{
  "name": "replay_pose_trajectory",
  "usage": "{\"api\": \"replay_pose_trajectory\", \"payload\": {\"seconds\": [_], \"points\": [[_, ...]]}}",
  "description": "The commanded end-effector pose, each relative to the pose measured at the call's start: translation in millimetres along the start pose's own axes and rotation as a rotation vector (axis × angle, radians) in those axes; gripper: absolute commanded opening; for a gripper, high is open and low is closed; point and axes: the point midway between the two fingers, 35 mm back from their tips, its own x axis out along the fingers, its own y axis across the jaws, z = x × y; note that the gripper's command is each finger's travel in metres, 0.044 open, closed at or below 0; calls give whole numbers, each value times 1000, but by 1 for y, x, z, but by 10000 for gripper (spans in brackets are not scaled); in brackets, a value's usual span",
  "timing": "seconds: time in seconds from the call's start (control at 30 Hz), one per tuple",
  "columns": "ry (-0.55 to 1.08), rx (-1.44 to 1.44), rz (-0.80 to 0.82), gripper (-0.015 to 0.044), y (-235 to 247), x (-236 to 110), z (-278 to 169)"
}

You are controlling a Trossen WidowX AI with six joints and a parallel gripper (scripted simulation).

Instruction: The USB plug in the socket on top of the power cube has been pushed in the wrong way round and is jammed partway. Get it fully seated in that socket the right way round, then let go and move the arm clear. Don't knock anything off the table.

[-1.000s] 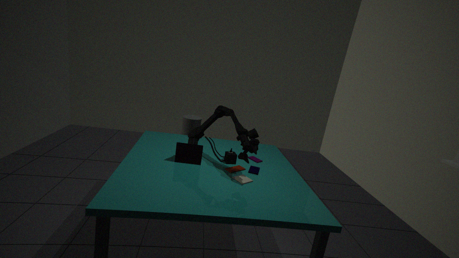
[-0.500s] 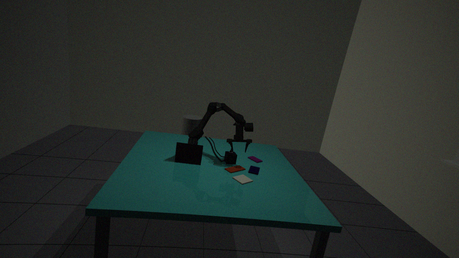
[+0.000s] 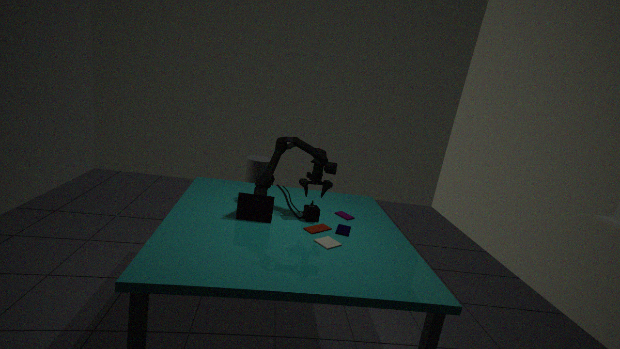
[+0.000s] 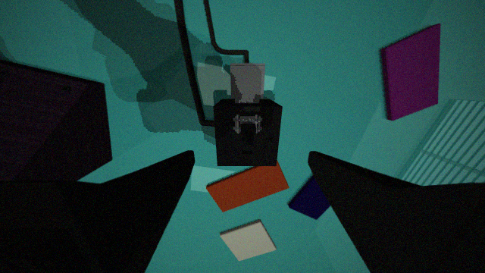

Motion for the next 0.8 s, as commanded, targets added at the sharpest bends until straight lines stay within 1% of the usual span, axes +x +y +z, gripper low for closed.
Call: {"api": "replay_pose_trajectory", "payload": {"seconds": [0.0,0.77], "points": [[-7,-6,2,440,0,2,1],[-8,-6,2,440,0,24,2]]}}
